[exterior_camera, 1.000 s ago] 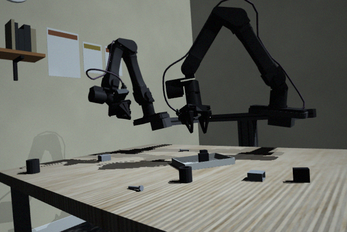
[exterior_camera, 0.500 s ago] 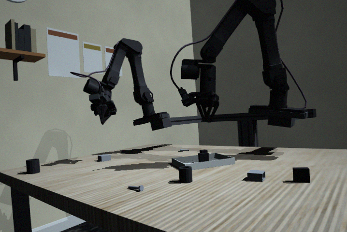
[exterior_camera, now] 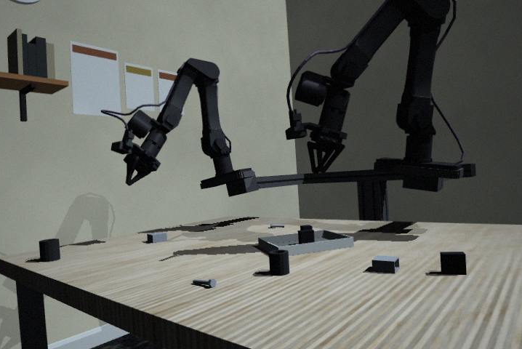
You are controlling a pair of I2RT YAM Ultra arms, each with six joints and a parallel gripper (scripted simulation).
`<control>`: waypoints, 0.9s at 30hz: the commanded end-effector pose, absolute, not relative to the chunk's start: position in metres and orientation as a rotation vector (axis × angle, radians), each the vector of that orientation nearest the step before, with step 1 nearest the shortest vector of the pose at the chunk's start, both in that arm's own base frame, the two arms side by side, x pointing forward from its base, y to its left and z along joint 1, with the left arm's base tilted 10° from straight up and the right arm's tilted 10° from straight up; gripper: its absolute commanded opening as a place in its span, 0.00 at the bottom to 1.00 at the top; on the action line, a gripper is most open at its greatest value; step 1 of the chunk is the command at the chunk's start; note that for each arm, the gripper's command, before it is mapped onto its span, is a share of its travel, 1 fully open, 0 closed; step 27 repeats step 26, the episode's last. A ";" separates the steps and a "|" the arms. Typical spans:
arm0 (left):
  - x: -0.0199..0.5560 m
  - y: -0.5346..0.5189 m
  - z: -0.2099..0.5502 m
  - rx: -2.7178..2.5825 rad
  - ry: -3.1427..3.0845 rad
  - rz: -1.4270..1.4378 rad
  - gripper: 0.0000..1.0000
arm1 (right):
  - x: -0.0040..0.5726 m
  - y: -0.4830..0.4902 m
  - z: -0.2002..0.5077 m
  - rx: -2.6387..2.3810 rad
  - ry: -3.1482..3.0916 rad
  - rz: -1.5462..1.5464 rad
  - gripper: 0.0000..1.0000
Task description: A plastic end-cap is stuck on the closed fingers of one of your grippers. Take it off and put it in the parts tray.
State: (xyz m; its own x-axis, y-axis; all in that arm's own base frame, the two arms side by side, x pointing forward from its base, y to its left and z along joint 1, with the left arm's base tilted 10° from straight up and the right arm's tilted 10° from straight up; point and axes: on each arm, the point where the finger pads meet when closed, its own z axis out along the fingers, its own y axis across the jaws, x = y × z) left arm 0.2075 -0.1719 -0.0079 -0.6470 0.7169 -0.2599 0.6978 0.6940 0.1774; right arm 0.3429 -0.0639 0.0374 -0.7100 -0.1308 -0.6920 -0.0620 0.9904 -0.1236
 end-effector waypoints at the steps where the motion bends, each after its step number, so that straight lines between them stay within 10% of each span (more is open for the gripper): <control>1: 0.218 -0.184 0.005 0.945 2.539 -0.003 0.60 | 0.354 -0.076 0.059 -0.066 2.269 -0.191 0.00; 27: 0.213 -0.179 -0.001 0.977 2.552 0.019 0.60 | 0.352 -0.074 0.057 -0.073 2.275 -0.189 0.00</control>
